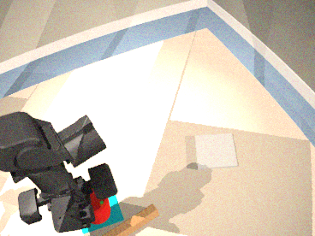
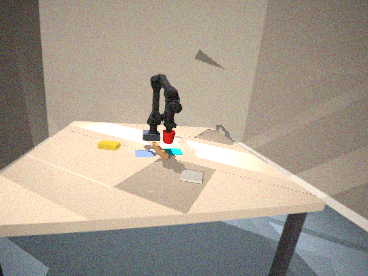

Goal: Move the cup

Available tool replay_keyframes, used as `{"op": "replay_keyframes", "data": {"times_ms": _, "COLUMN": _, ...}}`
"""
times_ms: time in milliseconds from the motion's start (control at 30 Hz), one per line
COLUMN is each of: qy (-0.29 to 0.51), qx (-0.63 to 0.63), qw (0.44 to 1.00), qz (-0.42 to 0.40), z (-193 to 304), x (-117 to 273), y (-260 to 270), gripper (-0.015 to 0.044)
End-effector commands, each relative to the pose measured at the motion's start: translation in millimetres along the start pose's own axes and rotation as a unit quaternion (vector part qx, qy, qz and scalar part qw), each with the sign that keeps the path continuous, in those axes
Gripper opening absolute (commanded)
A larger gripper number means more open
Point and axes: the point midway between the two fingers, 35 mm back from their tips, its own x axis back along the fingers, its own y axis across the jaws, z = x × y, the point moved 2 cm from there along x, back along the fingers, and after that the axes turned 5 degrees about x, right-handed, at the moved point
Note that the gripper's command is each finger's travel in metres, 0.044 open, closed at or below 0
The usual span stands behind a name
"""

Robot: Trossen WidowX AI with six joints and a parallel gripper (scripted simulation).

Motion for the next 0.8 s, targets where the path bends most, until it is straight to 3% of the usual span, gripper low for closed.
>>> {"op": "replay_keyframes", "data": {"times_ms": 0, "qy": -0.002, "qx": -0.001, "qw": 1.0, "qz": -0.001, "z": 7, "x": 1, "y": -1, "gripper": 0.0}}
{"op": "replay_keyframes", "data": {"times_ms": 767, "qy": -0.001, "qx": -0.001, "qw": 1.0, "qz": 0.0, "z": 38, "x": -1, "y": -8, "gripper": 0.0}}
